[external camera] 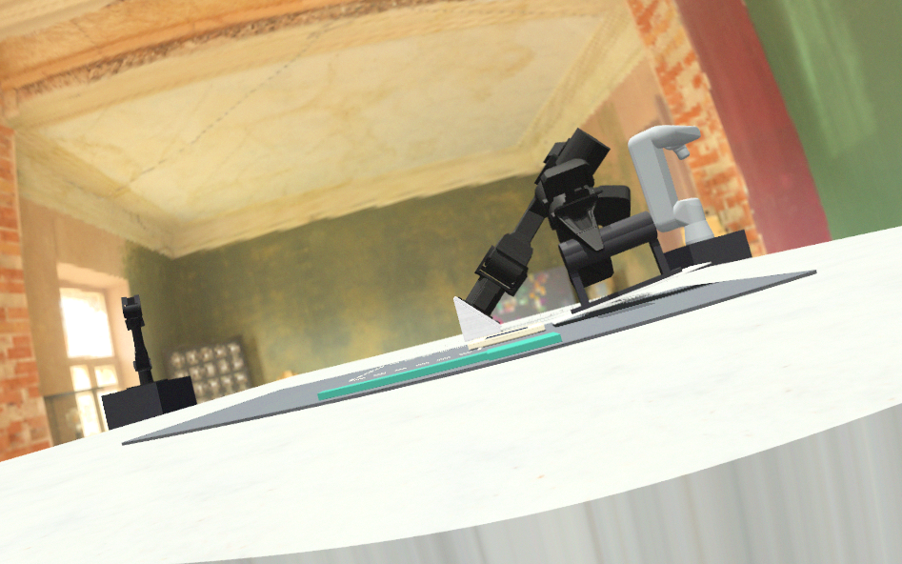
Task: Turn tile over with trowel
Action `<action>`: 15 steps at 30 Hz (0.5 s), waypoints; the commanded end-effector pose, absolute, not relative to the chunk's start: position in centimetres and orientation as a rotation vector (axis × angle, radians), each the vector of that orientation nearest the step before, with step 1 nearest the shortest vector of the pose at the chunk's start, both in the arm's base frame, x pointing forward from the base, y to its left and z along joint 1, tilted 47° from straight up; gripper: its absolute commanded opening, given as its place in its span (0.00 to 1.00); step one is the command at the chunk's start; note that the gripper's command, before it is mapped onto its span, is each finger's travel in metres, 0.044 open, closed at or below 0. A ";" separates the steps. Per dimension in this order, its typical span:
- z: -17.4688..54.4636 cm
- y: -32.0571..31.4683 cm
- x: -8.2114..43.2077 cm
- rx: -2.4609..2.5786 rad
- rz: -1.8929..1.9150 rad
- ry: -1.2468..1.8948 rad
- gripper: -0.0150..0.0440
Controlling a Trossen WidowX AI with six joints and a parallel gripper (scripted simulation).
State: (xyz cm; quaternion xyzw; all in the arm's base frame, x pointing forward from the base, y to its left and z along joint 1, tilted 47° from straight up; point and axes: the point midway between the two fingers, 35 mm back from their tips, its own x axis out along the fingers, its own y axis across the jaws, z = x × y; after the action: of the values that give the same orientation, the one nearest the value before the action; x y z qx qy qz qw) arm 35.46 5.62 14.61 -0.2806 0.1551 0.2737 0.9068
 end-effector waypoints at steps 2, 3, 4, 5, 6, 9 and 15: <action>14.3 6.0 35.6 -0.577 0.549 0.319 0.25; 14.3 6.0 35.6 -0.577 0.549 0.319 0.25; 14.3 6.0 35.6 -0.577 0.549 0.319 0.25; 14.2 5.9 35.6 -0.578 0.549 0.319 0.25; 14.1 5.8 35.6 -0.578 0.549 0.319 0.25; 13.8 5.5 35.5 -0.578 0.550 0.320 0.25; 13.1 4.9 35.4 -0.579 0.551 0.322 0.25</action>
State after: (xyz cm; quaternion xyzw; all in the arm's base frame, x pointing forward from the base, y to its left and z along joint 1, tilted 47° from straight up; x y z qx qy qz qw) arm 35.47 5.39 13.60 -0.2808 0.1539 0.2692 0.9083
